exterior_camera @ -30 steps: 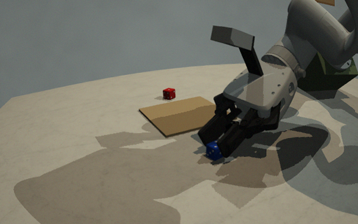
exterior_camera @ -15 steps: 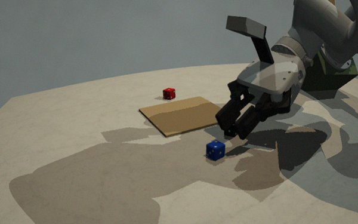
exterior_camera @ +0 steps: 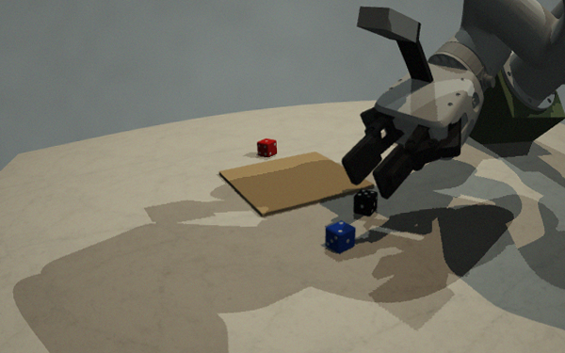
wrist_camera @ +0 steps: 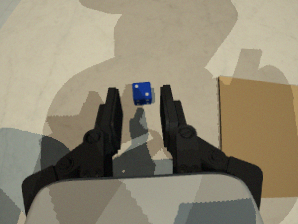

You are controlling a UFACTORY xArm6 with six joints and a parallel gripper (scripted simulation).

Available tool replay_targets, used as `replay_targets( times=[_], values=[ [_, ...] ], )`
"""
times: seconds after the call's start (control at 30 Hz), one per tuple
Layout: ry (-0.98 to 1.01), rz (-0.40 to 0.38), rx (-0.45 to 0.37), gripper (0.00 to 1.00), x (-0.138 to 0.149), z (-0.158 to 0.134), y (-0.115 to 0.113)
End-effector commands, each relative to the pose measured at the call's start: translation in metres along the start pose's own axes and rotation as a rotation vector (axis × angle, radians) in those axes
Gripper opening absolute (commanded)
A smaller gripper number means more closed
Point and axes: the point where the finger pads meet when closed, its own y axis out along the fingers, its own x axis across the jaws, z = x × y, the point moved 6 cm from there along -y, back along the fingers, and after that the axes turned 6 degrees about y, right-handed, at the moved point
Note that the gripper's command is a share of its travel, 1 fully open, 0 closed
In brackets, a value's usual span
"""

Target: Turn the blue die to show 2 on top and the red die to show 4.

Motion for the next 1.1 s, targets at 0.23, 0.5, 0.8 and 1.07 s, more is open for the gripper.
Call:
replay_targets(
  times=[0.23,0.5,0.8,1.07],
  values=[
    [0.000,0.002,-0.003,0.36,-0.004,0.036,-0.018],
    [0.002,0.002,-0.019,0.36,-0.004,0.039,-0.019],
    [0.003,-0.019,-0.242,0.36,-0.007,0.063,-0.009],
    [0.002,-0.038,-0.404,0.36,-0.009,0.081,-0.001]
  ],
)
